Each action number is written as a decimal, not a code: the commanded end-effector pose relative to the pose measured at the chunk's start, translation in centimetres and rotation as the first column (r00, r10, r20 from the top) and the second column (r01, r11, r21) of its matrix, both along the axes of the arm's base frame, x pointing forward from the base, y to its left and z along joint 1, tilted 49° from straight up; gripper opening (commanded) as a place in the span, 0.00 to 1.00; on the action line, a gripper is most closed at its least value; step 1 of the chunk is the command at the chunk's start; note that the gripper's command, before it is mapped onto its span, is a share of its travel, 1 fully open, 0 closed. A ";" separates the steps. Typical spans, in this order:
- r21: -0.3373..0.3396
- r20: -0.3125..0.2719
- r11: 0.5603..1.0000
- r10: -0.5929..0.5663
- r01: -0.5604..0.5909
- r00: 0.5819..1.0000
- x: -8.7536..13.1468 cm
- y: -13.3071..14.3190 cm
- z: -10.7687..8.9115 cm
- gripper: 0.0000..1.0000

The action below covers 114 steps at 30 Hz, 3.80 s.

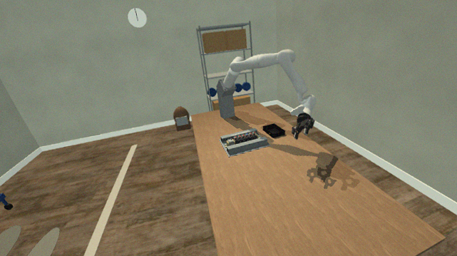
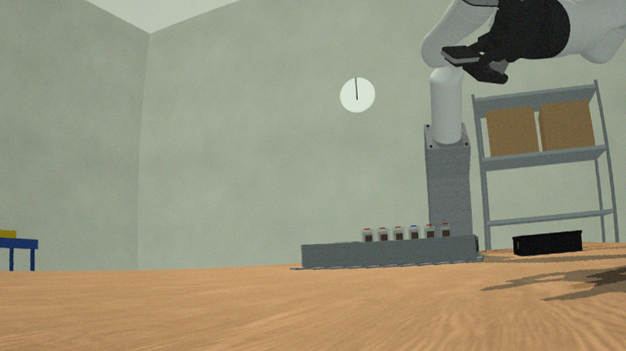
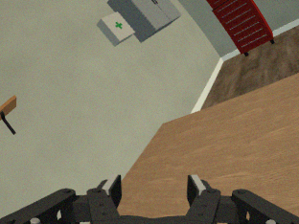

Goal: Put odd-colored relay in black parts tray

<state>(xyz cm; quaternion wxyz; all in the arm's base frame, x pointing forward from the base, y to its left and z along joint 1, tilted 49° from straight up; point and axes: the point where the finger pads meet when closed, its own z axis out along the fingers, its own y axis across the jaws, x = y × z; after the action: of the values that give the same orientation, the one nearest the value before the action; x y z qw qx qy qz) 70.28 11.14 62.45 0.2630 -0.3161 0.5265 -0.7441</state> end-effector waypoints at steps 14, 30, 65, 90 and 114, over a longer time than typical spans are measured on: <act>0.015 -0.003 0.991 0.133 -0.133 0.991 1.7 -1.3 -1.5 0.61; 0.057 -0.034 0.956 0.289 -0.287 0.957 2.6 -1.2 -4.6 0.61; 0.263 -0.166 0.807 0.577 -0.528 0.800 -0.1 0.2 -15.1 0.61; 0.456 -0.269 0.695 0.703 -0.556 0.659 -6.0 1.1 -23.8 0.61; 0.590 -0.342 0.633 0.758 -0.501 0.556 -12.2 1.1 -30.3 0.61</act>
<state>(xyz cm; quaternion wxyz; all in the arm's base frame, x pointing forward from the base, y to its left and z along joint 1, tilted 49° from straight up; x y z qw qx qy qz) 58.59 12.66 32.35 0.4145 -0.6260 0.5699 -0.3341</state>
